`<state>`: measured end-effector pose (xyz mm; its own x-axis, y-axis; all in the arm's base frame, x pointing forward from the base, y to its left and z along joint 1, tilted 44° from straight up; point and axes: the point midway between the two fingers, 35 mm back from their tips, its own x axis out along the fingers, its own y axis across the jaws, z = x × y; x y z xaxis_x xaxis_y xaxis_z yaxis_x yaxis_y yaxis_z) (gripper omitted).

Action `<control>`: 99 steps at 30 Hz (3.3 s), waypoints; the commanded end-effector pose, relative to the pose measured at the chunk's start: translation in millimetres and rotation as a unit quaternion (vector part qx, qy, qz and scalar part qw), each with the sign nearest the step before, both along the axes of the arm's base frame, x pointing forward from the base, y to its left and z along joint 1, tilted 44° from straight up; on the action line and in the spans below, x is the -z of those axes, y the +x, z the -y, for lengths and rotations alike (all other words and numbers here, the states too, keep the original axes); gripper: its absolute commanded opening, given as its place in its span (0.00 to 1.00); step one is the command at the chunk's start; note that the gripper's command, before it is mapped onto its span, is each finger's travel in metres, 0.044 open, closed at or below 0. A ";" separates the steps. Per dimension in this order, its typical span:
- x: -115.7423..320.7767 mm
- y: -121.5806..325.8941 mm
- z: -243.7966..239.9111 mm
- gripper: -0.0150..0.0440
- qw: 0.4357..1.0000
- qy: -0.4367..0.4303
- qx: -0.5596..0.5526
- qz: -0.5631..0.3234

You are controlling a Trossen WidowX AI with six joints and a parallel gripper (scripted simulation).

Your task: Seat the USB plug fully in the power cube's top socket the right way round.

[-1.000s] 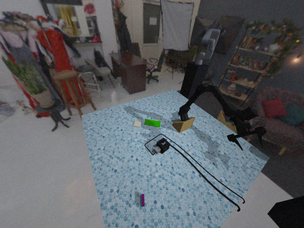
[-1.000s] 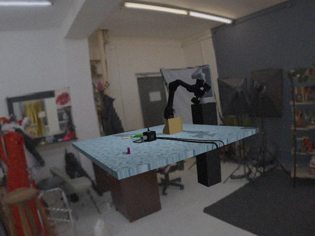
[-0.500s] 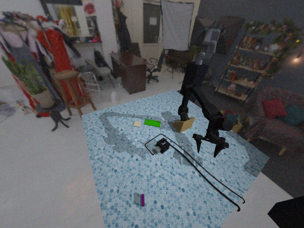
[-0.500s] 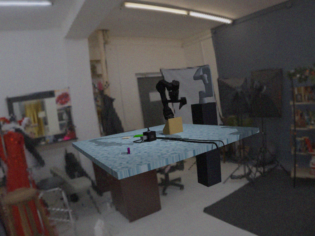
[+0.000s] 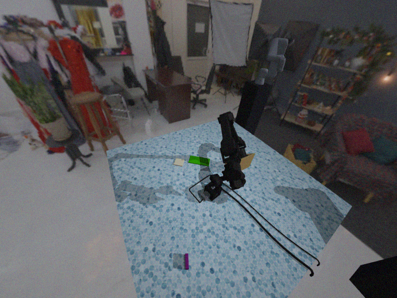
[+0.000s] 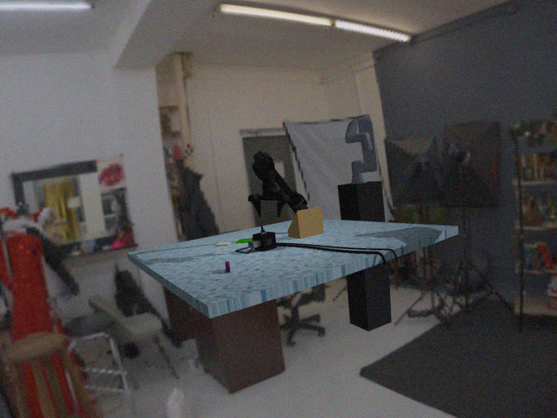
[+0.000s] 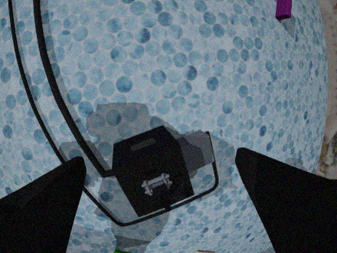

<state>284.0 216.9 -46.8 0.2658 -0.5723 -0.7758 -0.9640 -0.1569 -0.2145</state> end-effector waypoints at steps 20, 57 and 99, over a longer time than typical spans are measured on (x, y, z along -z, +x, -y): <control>-32.5 20.2 70.8 1.00 0.987 -0.077 -0.040 -0.138; -16.6 24.0 85.5 0.56 0.987 -0.074 -0.037 -0.136; -24.4 22.5 78.4 0.25 0.987 -0.074 -0.037 -0.137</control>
<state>304.6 134.2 -25.2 0.0990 -0.6790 -0.7274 -0.9660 -0.2409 0.0934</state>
